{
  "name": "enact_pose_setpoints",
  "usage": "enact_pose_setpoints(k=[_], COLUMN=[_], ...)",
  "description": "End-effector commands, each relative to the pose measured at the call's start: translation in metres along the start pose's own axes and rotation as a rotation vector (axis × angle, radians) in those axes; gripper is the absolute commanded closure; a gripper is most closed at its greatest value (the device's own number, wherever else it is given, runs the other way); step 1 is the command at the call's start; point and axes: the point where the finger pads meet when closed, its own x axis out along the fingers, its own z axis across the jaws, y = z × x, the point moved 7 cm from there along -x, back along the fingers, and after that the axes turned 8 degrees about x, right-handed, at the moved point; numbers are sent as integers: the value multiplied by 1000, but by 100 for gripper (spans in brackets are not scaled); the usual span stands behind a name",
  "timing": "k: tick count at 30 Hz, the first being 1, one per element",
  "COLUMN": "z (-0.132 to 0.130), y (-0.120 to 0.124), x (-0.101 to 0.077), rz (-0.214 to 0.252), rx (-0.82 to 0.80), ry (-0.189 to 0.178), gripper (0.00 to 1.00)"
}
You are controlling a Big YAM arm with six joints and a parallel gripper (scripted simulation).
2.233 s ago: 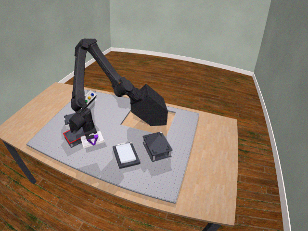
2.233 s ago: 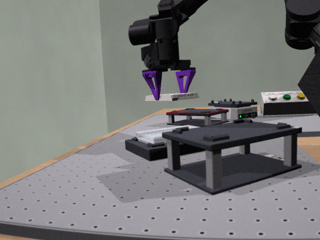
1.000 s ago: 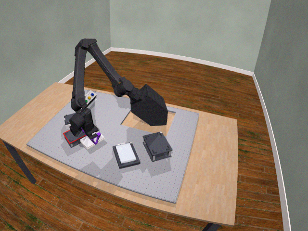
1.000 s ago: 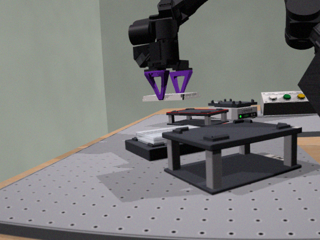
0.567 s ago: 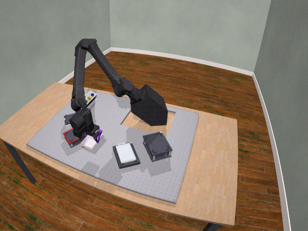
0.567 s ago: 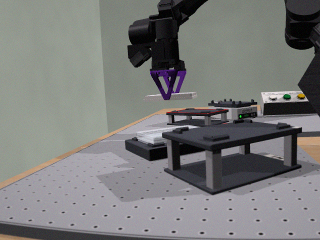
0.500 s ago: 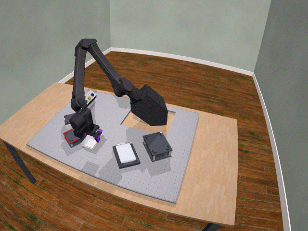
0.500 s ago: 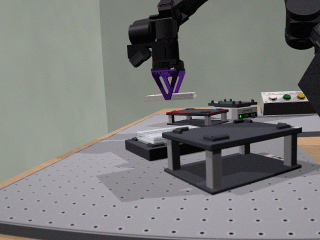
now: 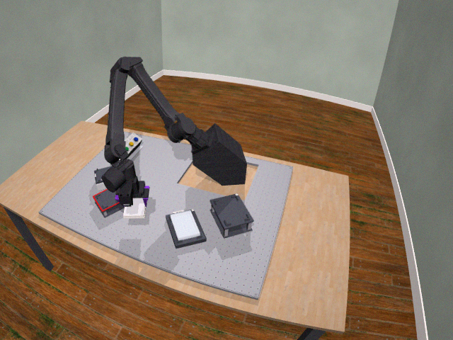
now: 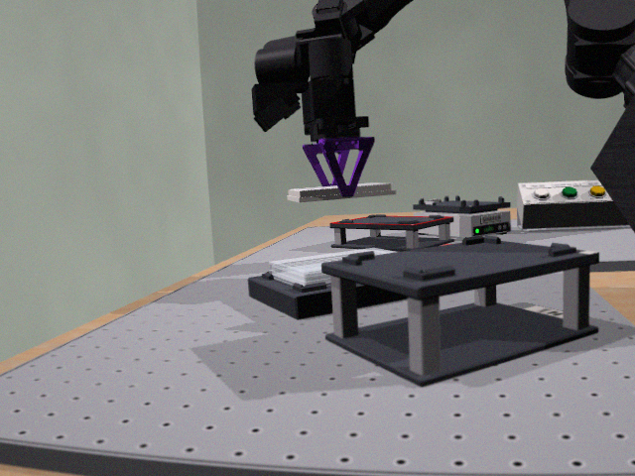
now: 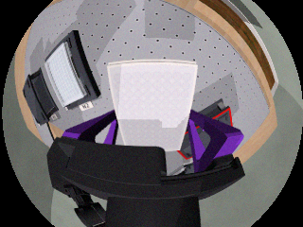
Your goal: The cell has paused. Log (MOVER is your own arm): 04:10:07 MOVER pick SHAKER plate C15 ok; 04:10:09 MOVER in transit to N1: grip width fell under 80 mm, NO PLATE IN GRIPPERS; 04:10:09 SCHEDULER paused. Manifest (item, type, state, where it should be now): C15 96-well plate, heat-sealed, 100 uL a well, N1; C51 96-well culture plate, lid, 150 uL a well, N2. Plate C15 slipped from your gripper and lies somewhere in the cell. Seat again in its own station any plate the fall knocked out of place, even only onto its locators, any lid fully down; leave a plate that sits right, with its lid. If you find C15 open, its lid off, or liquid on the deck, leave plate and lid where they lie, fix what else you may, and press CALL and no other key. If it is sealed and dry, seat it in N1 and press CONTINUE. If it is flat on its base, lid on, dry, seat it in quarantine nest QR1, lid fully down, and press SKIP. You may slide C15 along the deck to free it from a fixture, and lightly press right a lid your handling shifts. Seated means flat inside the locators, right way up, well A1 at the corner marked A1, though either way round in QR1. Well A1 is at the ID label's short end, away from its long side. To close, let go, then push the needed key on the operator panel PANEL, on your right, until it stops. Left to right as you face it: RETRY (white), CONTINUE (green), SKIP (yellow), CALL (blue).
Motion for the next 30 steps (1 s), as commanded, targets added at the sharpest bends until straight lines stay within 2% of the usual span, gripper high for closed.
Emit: enact_pose_setpoints(k=[1, 5, 30], z=[-14, -14, -14], y=[-12, -12, -12], x=[-18, -18, -18], rz=[-52, -51, -51], rx=[-131, -237, -237], ry=[17, 19, 19], gripper=[100, 100, 100])
